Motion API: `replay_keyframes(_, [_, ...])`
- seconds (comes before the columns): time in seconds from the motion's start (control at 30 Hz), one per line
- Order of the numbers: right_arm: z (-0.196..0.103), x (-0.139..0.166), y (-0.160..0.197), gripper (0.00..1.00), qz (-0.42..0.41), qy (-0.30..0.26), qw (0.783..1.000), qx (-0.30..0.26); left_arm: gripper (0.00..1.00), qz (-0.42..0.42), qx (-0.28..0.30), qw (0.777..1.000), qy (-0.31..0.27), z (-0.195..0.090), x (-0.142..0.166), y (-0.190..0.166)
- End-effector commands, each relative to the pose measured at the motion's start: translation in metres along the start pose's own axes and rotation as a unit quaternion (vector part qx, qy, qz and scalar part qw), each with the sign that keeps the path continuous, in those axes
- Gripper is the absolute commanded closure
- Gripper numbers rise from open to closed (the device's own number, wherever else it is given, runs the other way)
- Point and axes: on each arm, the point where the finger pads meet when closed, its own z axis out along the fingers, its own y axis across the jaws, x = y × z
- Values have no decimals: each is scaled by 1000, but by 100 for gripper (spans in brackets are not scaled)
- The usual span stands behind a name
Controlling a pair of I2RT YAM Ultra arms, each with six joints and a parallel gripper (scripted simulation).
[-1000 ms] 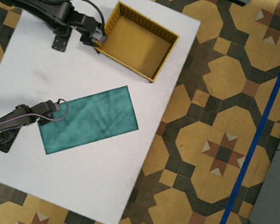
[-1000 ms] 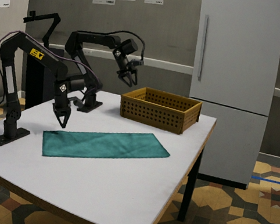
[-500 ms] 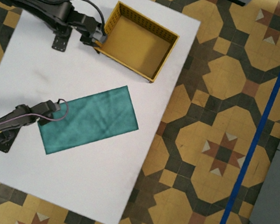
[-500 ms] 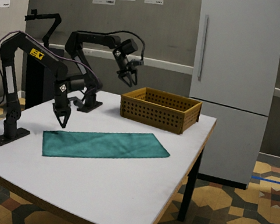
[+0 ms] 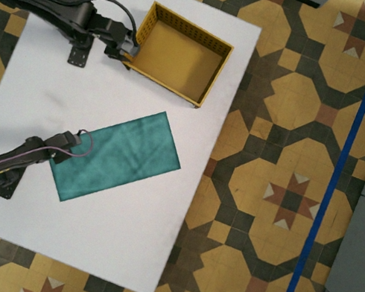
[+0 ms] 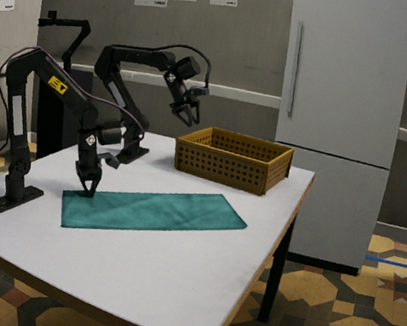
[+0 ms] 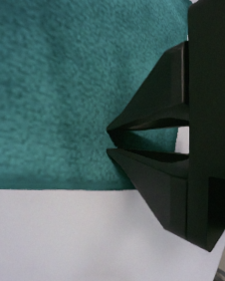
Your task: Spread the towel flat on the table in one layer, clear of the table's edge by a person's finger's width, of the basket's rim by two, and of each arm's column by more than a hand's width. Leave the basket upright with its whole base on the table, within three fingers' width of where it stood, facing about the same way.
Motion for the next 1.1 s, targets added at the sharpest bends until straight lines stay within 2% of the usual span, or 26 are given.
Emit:
replay_keyframes(0.0, [4,-5,-3,85,5,-13,1000,6,36,1,1,1000,-24,-9,-16,1])
replay_keyframes(0.03, [-14,-27,-3,85,5,-53,999,6,36,1,1,1000,-24,-9,-16,1])
replay_keyframes(0.1, [-14,-27,-3,85,5,-53,999,6,36,1,1,1000,-24,-9,-16,1])
replay_keyframes(0.13, [-34,-21,-3,85,5,-40,999,6,36,1,1,1000,-24,-9,-16,1])
replay_keyframes(0.2, [-34,-21,-3,85,5,-40,999,6,36,1,1,1000,-24,-9,-16,1])
replay_keyframes(0.23, [-25,22,15,85,-36,-18,999,1,36,1,1,1000,-24,-9,-16,1])
replay_keyframes(0.3, [-25,22,18,85,-36,-18,999,-5,36,1,1,1000,-24,-9,-16,1])
replay_keyframes(0.4, [-12,23,17,85,-36,-13,999,-3,36,1,1,1000,-24,-9,-16,1])
replay_keyframes(0.43, [1,22,16,85,-33,-13,999,-3,36,1,1,1000,-24,-9,-16,1])
replay_keyframes(0.57, [1,22,14,85,-30,-13,999,-2,36,1,1,1000,-24,-9,-16,1])
replay_keyframes(0.6, [-16,1,16,85,-30,-52,998,-4,36,1,1,1000,-24,-9,-16,1])
replay_keyframes(0.7, [-11,4,15,85,-30,-41,999,-3,36,1,1,1000,-24,-9,-16,1])
replay_keyframes(0.73, [-36,6,15,85,-30,-39,999,-3,36,1,1,1000,-24,-9,-16,1])
replay_keyframes(0.8, [-36,6,15,85,-30,-39,999,-3,36,1,1,1000,-24,-9,-16,1])
replay_keyframes(0.83, [-27,-5,41,85,-76,-21,997,-6,36,1,1,1000,-24,-9,-16,1])
replay_keyframes(0.87, [-27,-5,43,85,-84,-21,996,-13,36,1,1,1000,-24,-9,-16,1])
replay_keyframes(0.93, [-17,-10,44,85,-85,-34,996,-14,36,1,1,1000,-24,-9,-16,1])
replay_keyframes(1.07, [3,6,35,85,-75,-13,997,-5,36,1,1,1000,-24,-9,-16,1])
